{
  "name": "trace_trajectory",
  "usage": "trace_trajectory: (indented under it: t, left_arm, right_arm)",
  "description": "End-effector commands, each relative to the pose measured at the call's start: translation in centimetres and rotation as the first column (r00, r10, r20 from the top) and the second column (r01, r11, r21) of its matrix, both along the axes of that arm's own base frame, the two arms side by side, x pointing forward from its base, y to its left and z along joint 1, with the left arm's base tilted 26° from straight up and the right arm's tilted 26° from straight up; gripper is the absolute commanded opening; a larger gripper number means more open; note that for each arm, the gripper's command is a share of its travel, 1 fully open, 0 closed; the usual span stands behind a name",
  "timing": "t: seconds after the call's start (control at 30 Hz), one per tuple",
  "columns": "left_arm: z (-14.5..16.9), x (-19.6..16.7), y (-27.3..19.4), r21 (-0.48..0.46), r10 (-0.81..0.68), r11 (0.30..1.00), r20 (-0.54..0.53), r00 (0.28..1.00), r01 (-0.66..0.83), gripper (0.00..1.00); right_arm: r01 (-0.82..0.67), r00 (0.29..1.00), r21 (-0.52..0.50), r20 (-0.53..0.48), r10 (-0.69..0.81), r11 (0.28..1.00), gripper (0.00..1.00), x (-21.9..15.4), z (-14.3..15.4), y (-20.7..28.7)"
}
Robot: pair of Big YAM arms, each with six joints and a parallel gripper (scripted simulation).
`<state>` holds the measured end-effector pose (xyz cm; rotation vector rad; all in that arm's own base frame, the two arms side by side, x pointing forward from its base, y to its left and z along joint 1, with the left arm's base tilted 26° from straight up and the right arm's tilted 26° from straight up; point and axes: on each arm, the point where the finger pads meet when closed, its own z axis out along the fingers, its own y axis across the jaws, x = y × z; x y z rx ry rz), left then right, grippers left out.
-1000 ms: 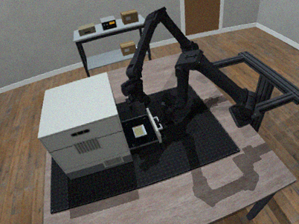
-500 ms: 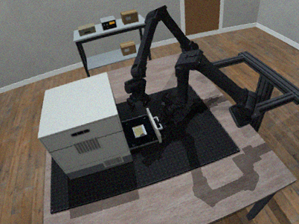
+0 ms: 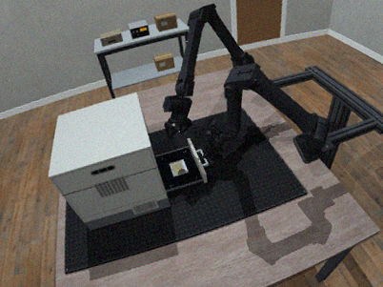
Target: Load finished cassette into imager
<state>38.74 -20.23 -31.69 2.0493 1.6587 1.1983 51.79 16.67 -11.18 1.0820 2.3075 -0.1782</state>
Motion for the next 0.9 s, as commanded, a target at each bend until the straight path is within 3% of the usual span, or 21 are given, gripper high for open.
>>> trace_trajectory:
  t: [0.0, 0.5, 0.87]
  left_arm:
    - [0.5, 0.6, -0.7, -0.015, -0.001, 1.0, 0.016, 1.0, 0.001, 0.04]
    - [0.5, 0.6, -0.7, -0.015, -0.001, 1.0, 0.016, 1.0, 0.001, 0.04]
    - [0.5, 0.6, -0.7, -0.015, -0.001, 1.0, 0.016, 1.0, 0.001, 0.04]
  right_arm:
    - [-0.178, 0.982, -0.015, 0.056, 0.179, 0.984, 1.0, 1.5, 1.6, -0.4]
    - [-0.458, 0.879, -0.106, 0.095, 0.467, 0.883, 1.0, 1.3, 2.2, -2.7]
    - [-0.674, 0.71, -0.191, 0.099, 0.697, 0.713, 1.0, 1.1, 2.5, -4.9]
